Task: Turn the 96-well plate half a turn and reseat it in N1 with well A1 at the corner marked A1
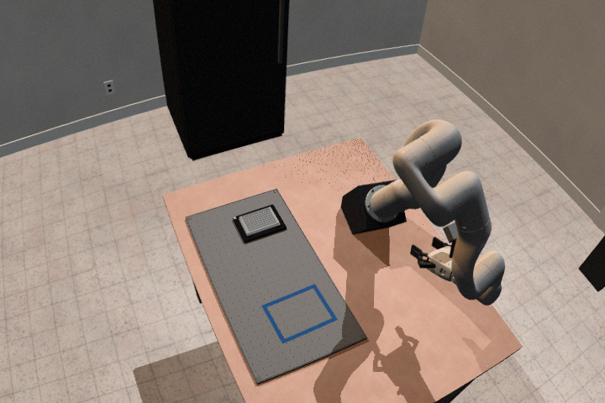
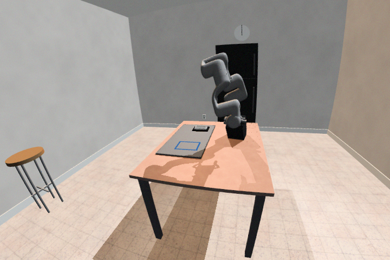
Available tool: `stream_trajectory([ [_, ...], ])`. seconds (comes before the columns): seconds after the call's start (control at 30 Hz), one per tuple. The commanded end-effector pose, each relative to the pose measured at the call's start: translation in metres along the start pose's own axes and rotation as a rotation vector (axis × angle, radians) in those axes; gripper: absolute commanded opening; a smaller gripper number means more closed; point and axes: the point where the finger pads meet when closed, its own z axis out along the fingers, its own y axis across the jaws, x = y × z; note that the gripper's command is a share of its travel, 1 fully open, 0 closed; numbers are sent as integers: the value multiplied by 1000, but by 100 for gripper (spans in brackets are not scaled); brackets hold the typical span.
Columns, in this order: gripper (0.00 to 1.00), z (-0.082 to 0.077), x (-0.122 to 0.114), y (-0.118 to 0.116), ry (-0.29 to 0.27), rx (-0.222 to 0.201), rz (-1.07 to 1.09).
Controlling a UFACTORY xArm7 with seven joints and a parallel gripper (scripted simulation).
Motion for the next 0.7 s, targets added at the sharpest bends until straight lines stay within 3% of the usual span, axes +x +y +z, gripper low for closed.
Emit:
stream_trajectory([
  [0.0,100,-1,0,0,-2,-1,0],
  [0.53,100,-1,0,0,-2,-1,0],
  [0.67,100,-1,-12,-1,15,-43,125],
])
